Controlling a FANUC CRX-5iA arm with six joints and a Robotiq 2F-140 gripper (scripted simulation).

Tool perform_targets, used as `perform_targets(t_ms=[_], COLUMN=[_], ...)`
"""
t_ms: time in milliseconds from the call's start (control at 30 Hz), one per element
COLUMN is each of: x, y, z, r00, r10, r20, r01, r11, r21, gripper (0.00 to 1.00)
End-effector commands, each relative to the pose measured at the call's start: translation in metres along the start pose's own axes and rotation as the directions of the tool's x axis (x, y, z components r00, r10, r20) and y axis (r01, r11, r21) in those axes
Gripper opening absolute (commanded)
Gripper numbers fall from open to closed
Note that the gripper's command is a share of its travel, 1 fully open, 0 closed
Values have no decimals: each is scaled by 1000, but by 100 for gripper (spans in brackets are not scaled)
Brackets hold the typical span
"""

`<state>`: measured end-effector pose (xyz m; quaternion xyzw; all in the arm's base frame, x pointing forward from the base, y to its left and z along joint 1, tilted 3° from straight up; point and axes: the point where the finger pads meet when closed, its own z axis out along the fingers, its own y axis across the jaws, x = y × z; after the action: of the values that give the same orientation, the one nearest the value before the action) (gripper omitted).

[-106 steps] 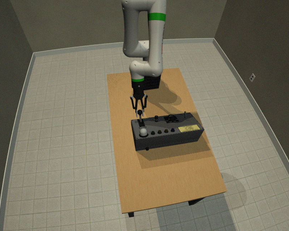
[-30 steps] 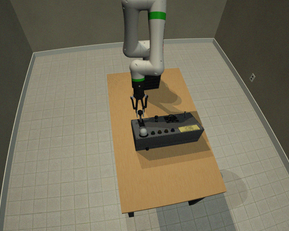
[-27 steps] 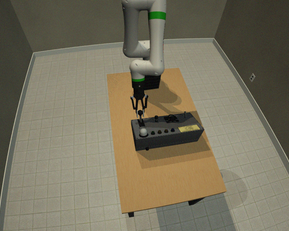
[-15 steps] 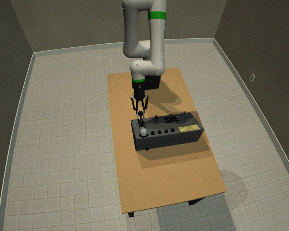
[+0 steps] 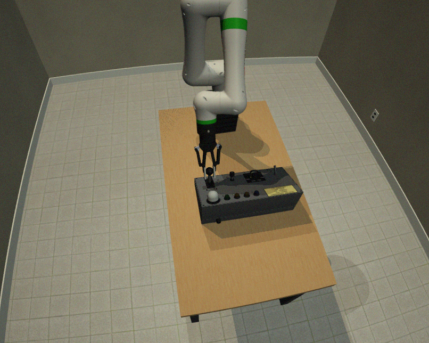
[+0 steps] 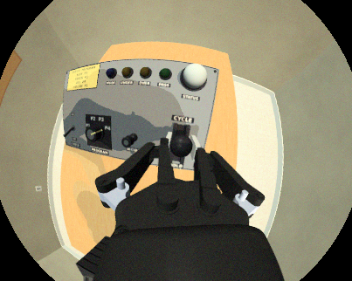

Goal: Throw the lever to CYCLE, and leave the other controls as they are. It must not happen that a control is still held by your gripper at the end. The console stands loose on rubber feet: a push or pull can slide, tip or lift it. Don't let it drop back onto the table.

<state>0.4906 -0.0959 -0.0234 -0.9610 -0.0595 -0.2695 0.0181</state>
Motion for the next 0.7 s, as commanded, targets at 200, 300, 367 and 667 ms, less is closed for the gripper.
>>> perform_targets(t_ms=[200,300,367,667], x=[7,9,10,12], y=[0,0,0,0], z=[2,3,4,5], r00=[1000,1000,1000,1000], r10=[0,0,0,0], r20=[0,0,0,0], r01=[0,0,0,0], r11=[1000,1000,1000,1000], r21=[0,0,0,0], gripper=[0,0,0,0])
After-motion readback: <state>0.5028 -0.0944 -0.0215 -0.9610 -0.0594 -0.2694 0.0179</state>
